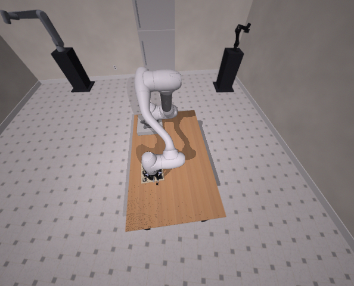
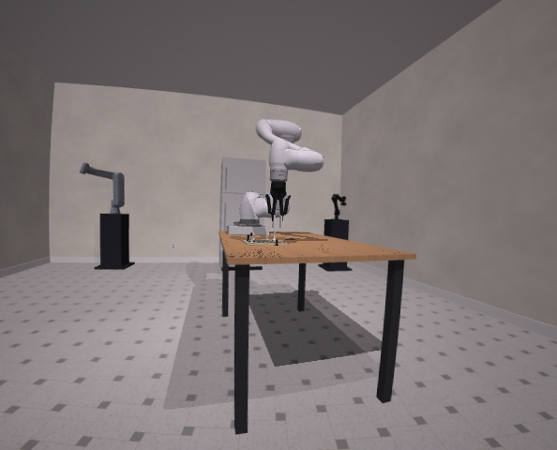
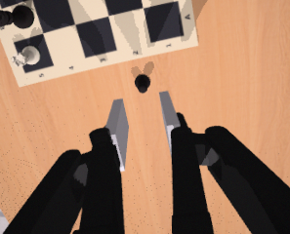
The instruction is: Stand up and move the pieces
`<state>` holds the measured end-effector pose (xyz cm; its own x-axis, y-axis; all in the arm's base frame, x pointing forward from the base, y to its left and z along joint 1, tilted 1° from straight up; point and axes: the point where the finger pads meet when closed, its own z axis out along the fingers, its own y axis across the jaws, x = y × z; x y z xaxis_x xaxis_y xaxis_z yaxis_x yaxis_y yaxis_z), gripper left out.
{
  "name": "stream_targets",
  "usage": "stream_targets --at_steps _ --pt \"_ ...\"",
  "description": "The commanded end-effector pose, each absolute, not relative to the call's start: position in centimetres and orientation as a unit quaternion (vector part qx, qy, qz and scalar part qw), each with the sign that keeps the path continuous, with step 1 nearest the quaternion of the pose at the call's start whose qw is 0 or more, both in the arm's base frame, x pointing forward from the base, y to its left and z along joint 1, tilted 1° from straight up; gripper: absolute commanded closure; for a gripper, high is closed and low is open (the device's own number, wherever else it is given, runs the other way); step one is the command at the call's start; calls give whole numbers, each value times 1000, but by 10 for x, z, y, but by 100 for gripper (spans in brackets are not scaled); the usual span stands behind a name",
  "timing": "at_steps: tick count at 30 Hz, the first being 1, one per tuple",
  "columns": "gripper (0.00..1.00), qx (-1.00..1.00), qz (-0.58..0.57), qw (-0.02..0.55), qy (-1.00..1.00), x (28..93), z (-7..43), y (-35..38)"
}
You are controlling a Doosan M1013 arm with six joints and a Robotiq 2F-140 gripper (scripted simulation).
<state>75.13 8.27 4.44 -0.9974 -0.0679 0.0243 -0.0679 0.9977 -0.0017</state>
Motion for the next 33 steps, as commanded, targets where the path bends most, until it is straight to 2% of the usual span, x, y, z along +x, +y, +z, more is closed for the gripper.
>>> stream_targets --at_steps 1,5,6,33 --pt "80 34 1 12 -999 751 50 83" --pt "80 34 1 12 -999 752 52 83" --pt "0 34 1 12 -999 752 52 83" --pt "0 67 1 12 -998 745 53 78"
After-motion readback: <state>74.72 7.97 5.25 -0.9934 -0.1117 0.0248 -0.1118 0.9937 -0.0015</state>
